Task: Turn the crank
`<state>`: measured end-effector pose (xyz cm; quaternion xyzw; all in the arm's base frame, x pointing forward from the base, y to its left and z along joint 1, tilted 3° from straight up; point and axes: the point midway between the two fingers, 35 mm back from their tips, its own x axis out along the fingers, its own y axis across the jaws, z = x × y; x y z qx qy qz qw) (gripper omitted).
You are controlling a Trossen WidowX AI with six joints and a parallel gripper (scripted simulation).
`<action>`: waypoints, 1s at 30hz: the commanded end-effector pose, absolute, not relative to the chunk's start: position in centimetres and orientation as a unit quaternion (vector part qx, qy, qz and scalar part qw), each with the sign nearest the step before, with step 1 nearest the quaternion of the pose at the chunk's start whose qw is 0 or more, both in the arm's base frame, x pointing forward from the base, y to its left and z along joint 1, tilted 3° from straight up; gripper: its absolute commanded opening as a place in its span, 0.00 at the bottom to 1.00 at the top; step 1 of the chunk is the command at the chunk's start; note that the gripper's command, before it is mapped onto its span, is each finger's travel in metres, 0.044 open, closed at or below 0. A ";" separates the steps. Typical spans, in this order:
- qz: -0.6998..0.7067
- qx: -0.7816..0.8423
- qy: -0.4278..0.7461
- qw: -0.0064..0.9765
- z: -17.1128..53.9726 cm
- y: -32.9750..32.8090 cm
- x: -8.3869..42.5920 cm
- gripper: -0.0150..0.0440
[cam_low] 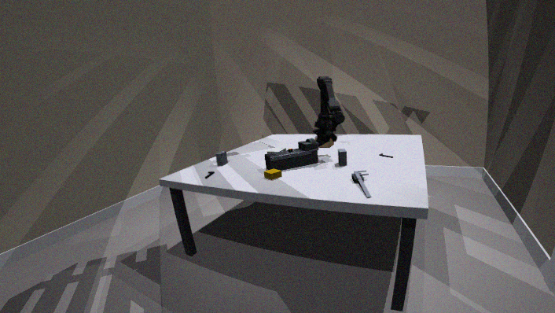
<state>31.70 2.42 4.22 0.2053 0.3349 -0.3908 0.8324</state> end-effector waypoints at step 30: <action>-0.391 0.206 0.335 0.833 9.2 2.1 31.5 1.00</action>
